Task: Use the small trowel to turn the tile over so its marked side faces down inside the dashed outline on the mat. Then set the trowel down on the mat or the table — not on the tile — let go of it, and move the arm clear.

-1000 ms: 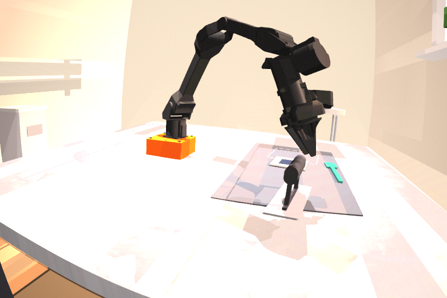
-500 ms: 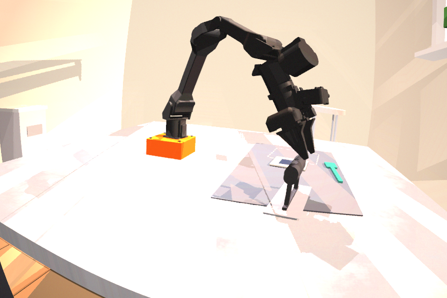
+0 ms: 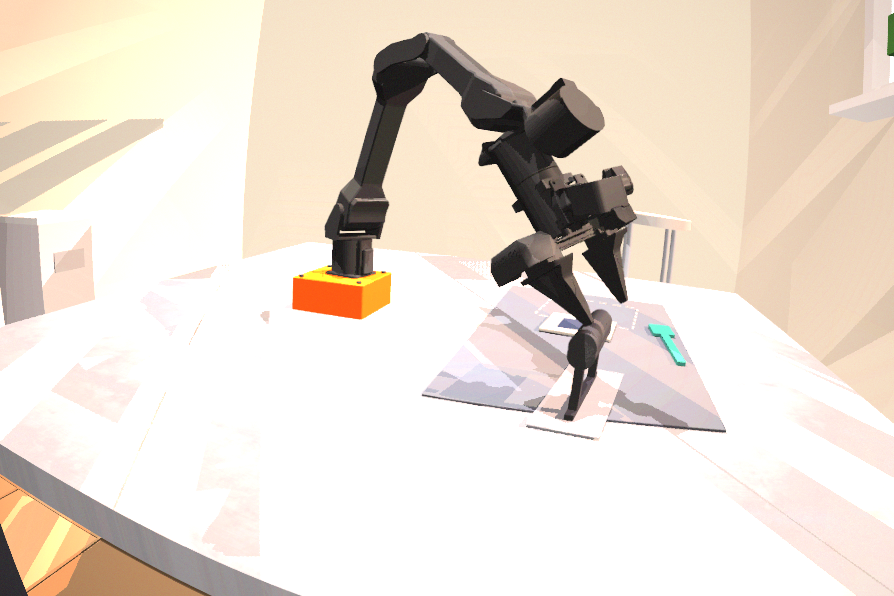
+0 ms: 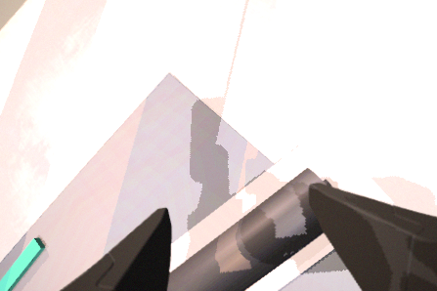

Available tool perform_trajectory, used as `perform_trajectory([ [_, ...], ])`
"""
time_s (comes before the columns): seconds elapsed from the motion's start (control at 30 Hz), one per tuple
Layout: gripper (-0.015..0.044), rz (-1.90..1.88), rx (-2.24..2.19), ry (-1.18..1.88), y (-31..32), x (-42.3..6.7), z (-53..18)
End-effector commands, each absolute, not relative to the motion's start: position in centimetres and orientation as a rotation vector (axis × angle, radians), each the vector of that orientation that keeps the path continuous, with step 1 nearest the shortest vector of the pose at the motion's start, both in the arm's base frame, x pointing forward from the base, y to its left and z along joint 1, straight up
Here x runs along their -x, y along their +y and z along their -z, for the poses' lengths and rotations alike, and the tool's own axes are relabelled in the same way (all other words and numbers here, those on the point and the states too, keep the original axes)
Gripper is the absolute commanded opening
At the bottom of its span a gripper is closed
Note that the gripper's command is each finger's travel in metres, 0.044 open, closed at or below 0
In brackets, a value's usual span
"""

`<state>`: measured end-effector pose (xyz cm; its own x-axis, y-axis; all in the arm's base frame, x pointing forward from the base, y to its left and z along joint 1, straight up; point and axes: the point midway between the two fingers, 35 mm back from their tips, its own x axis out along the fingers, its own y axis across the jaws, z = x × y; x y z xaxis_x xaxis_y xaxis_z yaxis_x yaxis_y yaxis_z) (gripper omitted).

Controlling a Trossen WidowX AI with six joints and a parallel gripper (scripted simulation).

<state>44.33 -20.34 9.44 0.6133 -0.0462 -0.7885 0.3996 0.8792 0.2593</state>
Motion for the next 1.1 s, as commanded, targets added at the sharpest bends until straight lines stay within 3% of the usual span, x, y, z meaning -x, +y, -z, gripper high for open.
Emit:
perform_trajectory([
  [0.0, 0.0300, 0.309, -0.559, 0.849, -20.1, -43.6, -8.8],
  [1.07, 0.0300, 0.505, -1.482, 0.549, -16.3, -39.9, -6.7],
])
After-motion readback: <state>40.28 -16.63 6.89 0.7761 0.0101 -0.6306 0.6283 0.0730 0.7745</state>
